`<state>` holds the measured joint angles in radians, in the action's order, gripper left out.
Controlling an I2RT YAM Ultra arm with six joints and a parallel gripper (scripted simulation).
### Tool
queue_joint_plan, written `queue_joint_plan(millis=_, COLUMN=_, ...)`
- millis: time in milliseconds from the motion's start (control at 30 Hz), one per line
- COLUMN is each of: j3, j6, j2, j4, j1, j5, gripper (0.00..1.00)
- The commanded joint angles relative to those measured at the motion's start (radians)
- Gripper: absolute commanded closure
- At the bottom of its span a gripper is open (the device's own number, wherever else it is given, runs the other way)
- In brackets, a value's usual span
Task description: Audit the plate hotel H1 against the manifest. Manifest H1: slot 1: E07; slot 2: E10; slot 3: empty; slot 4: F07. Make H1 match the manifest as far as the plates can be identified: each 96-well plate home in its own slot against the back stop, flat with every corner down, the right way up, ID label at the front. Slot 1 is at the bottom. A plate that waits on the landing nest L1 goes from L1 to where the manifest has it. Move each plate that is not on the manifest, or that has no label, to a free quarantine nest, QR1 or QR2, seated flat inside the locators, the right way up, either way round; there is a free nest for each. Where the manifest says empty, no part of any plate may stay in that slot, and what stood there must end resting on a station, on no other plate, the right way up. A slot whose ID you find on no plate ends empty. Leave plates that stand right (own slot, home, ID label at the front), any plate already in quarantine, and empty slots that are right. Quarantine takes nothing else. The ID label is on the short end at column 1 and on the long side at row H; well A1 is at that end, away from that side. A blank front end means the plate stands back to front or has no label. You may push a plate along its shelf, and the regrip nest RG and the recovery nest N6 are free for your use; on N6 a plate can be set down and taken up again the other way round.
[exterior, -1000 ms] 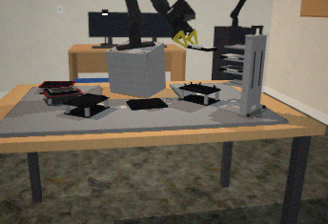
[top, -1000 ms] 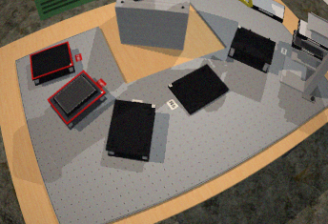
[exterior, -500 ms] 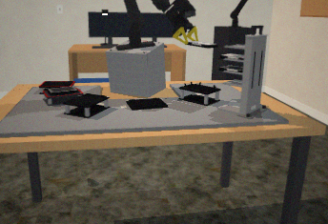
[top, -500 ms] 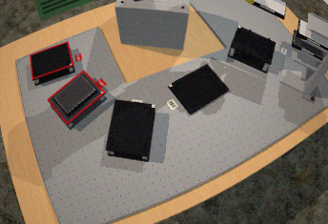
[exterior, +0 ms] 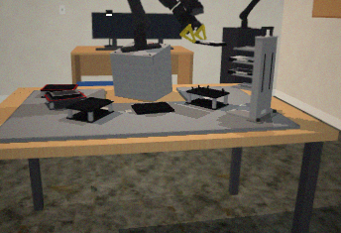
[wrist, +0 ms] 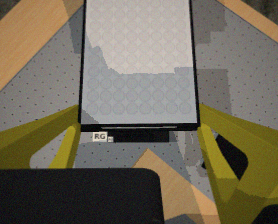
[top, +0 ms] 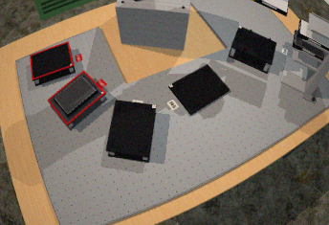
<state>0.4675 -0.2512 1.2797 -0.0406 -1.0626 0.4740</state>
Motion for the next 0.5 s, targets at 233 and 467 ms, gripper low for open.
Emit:
queue_joint_plan(millis=233, j3=0.058, j6=-0.014, j2=-0.054, j4=-0.060, j1=-0.016, j5=0.015, gripper=0.14)
queue_joint_plan(millis=467, j3=0.073, j6=-0.018, j2=-0.064, j4=-0.086, j1=-0.020, j5=0.018, gripper=0.14)
